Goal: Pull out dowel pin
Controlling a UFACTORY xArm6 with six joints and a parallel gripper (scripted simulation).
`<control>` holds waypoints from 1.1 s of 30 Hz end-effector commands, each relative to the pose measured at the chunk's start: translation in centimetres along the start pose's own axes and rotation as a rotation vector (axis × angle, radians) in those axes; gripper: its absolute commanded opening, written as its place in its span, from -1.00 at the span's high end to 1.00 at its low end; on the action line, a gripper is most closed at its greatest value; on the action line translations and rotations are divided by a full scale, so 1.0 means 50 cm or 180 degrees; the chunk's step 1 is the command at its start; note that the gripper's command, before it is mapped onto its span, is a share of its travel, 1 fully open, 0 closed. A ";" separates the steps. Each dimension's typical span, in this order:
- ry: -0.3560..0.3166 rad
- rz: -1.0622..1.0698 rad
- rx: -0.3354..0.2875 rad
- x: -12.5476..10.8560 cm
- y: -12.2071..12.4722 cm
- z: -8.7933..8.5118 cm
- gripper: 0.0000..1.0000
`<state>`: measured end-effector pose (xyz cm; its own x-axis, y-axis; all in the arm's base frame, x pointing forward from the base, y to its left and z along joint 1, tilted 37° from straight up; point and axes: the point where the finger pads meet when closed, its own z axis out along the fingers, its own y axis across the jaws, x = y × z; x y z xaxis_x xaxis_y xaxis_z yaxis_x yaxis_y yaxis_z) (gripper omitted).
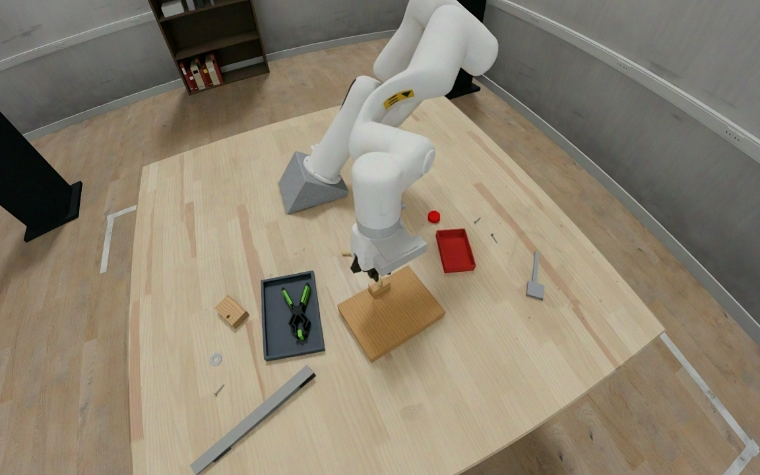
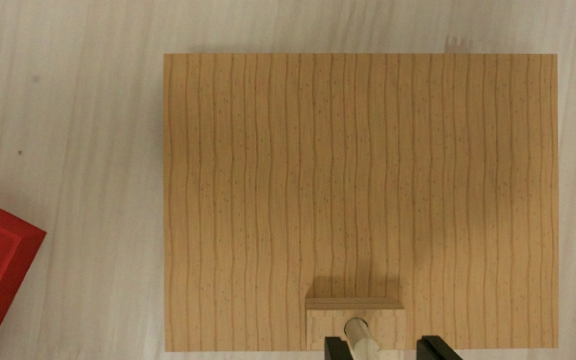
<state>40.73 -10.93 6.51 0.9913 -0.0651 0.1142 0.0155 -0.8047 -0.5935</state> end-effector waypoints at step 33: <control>0.0012 0.0994 -0.0015 -0.016 0.382 0.043 0.44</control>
<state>40.08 -21.94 -3.65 0.9585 -0.2825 -0.0384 -0.2489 -0.7635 -0.5958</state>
